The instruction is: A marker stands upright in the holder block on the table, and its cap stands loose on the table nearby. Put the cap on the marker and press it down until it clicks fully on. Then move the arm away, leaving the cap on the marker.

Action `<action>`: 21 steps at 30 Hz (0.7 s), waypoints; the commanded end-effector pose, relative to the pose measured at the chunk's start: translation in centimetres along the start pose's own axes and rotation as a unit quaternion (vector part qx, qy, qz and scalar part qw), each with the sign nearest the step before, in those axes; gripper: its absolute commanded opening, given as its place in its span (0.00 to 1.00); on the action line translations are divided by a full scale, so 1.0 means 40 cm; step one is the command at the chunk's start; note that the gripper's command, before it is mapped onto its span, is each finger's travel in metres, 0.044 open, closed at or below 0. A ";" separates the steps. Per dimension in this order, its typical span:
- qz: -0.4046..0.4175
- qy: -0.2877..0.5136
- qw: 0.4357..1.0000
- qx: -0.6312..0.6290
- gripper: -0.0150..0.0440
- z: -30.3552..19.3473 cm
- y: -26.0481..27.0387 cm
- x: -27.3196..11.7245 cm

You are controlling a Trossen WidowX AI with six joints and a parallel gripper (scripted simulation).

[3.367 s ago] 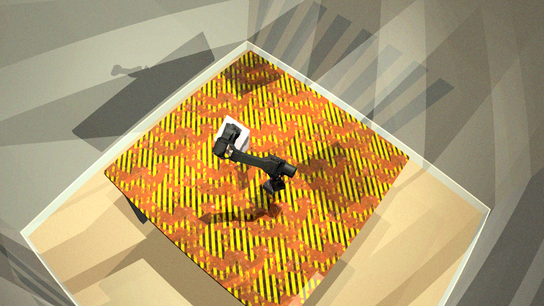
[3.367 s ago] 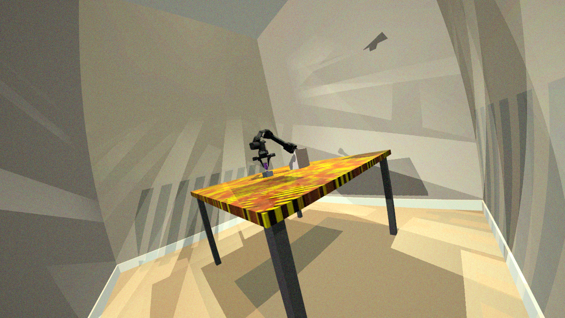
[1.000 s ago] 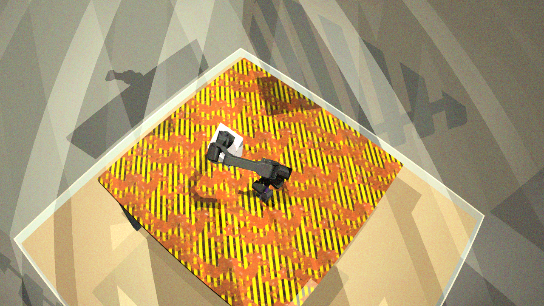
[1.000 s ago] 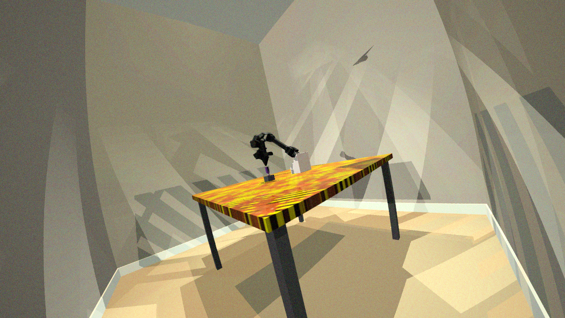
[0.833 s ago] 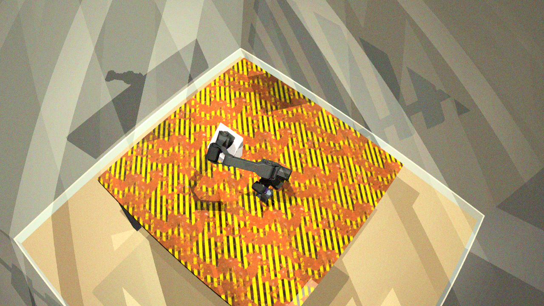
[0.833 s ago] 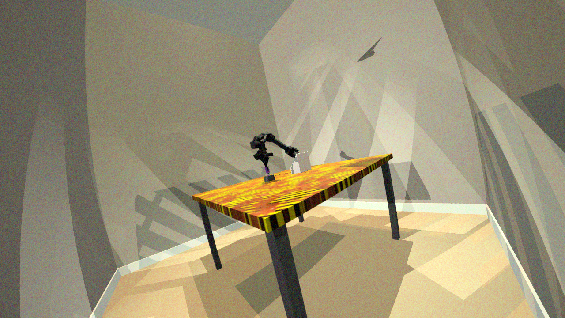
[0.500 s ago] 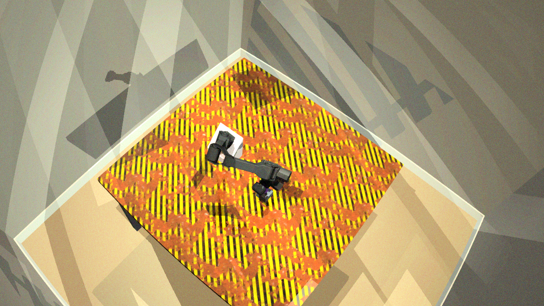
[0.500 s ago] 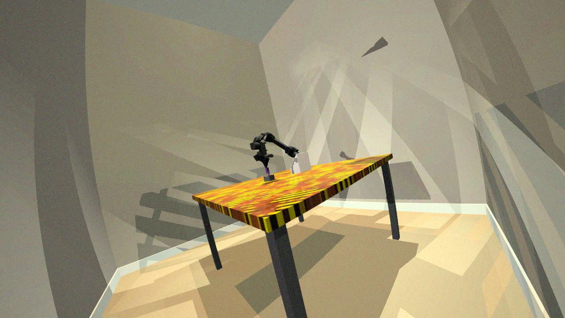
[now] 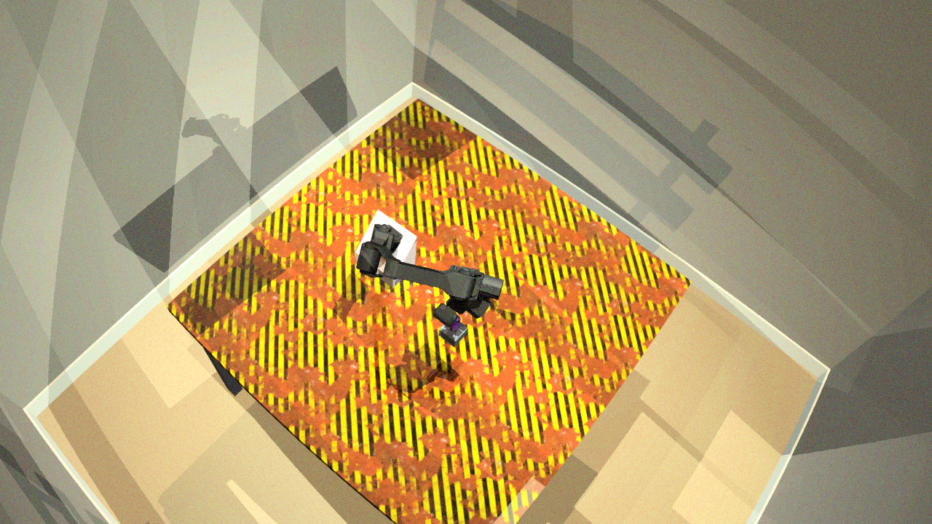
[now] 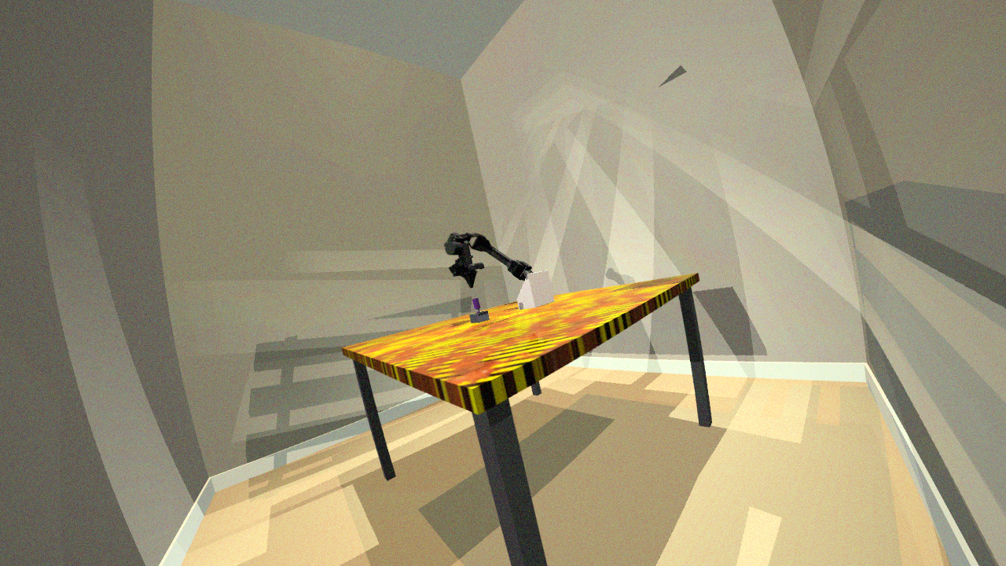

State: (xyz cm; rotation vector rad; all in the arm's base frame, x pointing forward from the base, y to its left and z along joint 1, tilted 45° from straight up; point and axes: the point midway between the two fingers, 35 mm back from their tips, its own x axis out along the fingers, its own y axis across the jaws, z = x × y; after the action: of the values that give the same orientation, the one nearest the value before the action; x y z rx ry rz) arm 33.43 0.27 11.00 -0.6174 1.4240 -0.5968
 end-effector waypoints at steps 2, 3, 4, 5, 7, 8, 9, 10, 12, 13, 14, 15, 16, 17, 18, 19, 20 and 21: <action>0.001 -0.003 1.000 0.003 0.25 -0.002 0.000 -0.094; 0.001 -0.003 1.000 0.003 0.25 -0.002 0.000 -0.094; 0.001 -0.003 1.000 0.003 0.25 -0.002 0.000 -0.094; 0.001 -0.003 1.000 0.003 0.25 -0.002 0.000 -0.094; 0.001 -0.003 1.000 0.003 0.34 -0.002 0.000 -0.094; 0.001 -0.003 1.000 0.003 0.39 -0.002 0.000 -0.094; 0.001 -0.003 1.000 0.003 0.43 -0.002 0.000 -0.094; 0.001 -0.003 1.000 0.003 0.48 -0.002 0.000 -0.094; 0.001 -0.003 1.000 0.003 0.57 -0.002 0.000 -0.094; 0.001 -0.003 1.000 0.003 0.61 -0.002 0.000 -0.094; 0.001 -0.003 1.000 0.003 0.65 -0.002 0.000 -0.094; 0.001 -0.003 1.000 0.003 0.70 -0.002 0.000 -0.094; 0.001 -0.003 1.000 0.003 0.74 -0.002 0.000 -0.094; 0.001 -0.003 1.000 0.003 0.79 -0.002 0.000 -0.094; 0.001 -0.003 1.000 0.003 0.83 -0.002 0.000 -0.094; 0.001 -0.003 1.000 0.003 0.88 -0.002 0.000 -0.094; 0.001 -0.003 1.000 0.003 0.92 -0.002 0.000 -0.094; 0.001 -0.003 1.000 0.003 0.97 -0.002 0.000 -0.094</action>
State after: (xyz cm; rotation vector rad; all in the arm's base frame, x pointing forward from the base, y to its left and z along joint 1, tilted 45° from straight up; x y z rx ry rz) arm 33.08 2.81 13.59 -0.6188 1.4170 -0.5954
